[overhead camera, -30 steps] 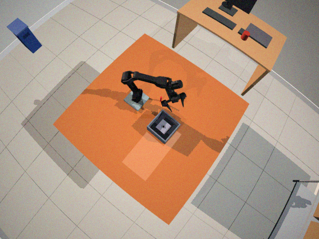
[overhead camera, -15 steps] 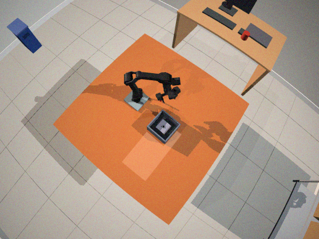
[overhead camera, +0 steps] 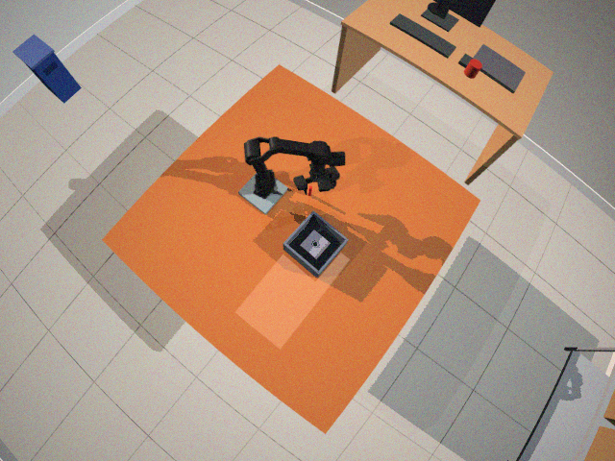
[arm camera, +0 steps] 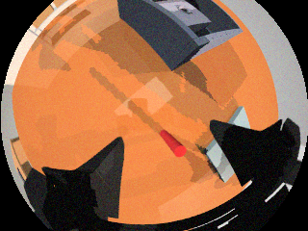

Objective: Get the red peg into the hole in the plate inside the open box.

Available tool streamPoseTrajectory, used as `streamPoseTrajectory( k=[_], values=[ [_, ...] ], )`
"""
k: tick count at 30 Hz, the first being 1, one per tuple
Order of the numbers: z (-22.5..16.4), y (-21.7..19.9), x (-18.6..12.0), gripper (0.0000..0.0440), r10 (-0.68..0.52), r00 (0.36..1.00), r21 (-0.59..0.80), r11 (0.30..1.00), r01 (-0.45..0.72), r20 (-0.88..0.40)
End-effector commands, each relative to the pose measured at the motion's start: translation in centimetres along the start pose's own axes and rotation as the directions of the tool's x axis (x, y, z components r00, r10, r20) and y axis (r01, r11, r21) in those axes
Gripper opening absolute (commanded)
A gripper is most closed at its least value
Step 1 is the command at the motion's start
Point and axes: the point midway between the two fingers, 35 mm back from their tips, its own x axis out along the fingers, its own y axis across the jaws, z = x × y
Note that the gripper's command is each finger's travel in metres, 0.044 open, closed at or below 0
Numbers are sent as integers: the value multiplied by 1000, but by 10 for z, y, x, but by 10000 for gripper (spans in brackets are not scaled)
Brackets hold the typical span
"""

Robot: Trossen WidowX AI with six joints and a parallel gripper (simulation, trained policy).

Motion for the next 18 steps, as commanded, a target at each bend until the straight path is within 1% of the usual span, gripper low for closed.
streamPoseTrajectory(
  k=[1, 9, 11, 12, 18],
  values=[
    [-6, 0, 10, 440, -9, 1000, 4, 1000, 9, -16],
    [-20, 1, 40, 439, -21, 999, 8, 1000, 21, -35],
    [-23, -1, 46, 424, -28, 999, 5, 1000, 28, -41],
    [-24, -1, 49, 405, -32, 998, 3, 999, 32, -46],
    [-31, -4, 63, 248, -60, 995, 8, 998, 61, -79]
  ],
)
